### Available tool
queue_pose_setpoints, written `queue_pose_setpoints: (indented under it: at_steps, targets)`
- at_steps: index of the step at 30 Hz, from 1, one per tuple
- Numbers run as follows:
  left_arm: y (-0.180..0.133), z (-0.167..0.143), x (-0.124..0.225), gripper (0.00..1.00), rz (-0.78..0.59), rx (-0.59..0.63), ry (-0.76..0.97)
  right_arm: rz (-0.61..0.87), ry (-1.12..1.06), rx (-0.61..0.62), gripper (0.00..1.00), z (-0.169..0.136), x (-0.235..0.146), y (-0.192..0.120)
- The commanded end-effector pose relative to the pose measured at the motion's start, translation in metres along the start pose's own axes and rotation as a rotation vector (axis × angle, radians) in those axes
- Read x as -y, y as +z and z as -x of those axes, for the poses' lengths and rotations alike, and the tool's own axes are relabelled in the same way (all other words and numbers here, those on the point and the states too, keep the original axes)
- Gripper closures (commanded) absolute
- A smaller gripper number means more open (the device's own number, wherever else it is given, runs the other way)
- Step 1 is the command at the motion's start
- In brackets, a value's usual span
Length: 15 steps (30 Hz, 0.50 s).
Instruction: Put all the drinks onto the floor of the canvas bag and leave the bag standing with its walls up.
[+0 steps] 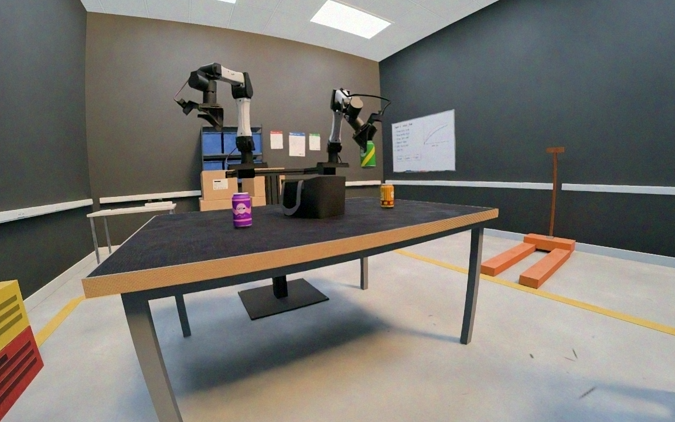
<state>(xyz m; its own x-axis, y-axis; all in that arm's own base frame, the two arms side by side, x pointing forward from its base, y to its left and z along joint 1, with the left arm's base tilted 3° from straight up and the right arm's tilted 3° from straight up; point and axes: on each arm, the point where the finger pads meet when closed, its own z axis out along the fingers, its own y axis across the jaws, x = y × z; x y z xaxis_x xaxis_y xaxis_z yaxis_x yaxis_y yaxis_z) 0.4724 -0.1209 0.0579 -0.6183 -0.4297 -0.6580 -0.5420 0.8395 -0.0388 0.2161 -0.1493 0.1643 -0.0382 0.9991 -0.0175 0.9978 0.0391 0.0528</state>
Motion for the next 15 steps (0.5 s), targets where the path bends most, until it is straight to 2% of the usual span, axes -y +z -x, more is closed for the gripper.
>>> queue_pose_setpoints:
  at_steps: [1, 7, 9, 11, 15]
  targets:
    - [-0.019, 0.022, 0.008, 0.26, -0.049, 0.076, -0.052, 0.034, 0.008, 0.054, 0.0, 0.007, -0.004, -0.013]
    - [-0.026, 0.045, 0.014, 0.26, -0.07, 0.101, -0.078, 0.034, 0.008, 0.054, 0.0, 0.007, -0.004, -0.013]
    - [-0.034, 0.029, 0.021, 0.26, -0.058, 0.082, -0.074, 0.034, 0.008, 0.054, 0.0, 0.007, -0.004, -0.013]
    - [-0.008, -0.003, 0.021, 0.26, -0.003, 0.035, -0.025, 0.034, 0.008, 0.054, 0.0, 0.007, -0.004, -0.013]
    - [-0.027, 0.011, 0.033, 0.26, -0.057, 0.068, -0.045, 0.034, 0.008, 0.054, 0.0, 0.007, -0.004, -0.013]
